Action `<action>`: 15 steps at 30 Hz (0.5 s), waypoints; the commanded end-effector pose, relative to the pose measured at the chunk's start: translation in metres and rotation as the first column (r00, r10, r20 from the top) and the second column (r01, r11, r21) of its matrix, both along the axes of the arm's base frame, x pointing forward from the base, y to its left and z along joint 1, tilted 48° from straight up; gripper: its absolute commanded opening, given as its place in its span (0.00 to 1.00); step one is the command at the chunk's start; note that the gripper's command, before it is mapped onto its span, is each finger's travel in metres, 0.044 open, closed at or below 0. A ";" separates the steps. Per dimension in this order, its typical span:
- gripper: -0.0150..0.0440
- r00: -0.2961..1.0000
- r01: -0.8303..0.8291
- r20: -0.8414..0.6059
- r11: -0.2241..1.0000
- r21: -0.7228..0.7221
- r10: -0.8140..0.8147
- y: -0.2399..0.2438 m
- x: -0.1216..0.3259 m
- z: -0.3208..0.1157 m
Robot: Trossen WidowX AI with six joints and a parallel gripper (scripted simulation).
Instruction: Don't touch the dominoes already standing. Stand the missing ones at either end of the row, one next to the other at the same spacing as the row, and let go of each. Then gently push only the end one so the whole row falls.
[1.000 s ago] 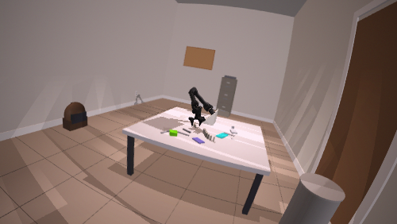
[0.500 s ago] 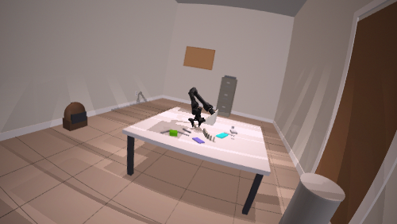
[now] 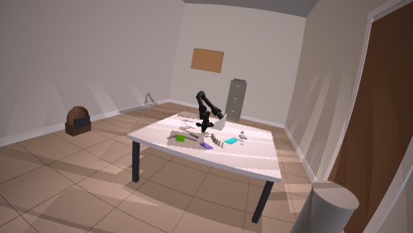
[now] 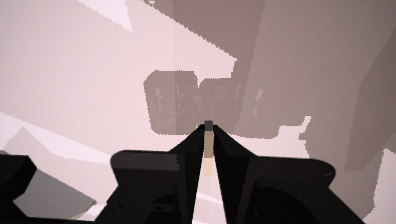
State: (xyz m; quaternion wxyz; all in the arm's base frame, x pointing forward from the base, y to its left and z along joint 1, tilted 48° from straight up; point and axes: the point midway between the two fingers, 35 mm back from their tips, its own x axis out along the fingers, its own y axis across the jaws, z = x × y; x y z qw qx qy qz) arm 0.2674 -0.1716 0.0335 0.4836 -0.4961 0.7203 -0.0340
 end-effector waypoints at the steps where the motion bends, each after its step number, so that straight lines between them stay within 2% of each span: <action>1: 0.29 1.000 -0.004 -0.004 1.000 0.002 0.004 0.000 0.000 -0.001; 5: 0.29 1.000 -0.004 -0.004 1.000 0.002 0.004 0.008 0.000 0.006; 15: 0.29 1.000 -0.004 -0.006 1.000 0.009 0.004 0.110 -0.003 0.100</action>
